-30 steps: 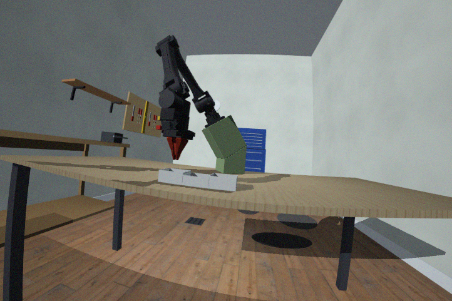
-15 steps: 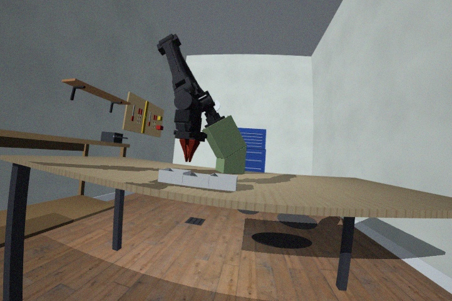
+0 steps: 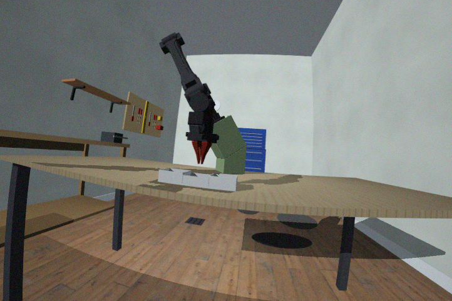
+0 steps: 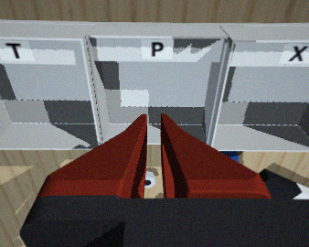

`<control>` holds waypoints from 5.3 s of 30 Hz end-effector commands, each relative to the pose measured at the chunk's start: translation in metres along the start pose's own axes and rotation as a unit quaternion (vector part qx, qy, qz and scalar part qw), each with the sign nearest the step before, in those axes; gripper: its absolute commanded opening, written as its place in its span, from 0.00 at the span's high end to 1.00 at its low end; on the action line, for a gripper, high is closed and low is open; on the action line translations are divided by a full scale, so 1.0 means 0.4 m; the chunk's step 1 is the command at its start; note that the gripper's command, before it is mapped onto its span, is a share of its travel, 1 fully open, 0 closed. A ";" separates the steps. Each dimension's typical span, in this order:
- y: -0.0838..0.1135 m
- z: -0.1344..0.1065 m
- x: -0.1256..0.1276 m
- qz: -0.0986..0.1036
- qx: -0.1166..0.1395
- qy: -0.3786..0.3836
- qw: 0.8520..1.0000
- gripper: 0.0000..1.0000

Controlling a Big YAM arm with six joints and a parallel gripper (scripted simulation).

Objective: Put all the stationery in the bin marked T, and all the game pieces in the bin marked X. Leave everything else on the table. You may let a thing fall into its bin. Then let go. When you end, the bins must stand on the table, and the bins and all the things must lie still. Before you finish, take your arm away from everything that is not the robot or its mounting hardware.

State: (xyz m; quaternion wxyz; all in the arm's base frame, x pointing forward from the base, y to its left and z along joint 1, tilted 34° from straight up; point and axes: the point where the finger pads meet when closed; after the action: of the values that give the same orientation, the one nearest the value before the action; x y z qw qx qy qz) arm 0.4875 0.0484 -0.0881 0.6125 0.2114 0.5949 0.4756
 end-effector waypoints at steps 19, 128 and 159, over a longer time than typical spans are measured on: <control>-0.115 0.028 -0.015 -0.002 -0.008 -0.010 1.000 0.92; 0.019 0.037 0.213 0.001 -0.010 -0.002 1.000 0.92; -0.128 0.038 0.201 0.000 -0.008 -0.011 1.000 0.92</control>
State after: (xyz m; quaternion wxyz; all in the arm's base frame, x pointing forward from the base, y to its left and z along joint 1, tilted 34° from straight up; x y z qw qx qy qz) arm 0.4898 0.0972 -0.1690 0.6151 0.2160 0.5938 0.4715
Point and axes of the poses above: the point where the finger pads meet when closed, its own y axis back along the fingers, its own x axis across the jaws, z = x × y, and after that the axes turned 4 degrees about y, right-handed
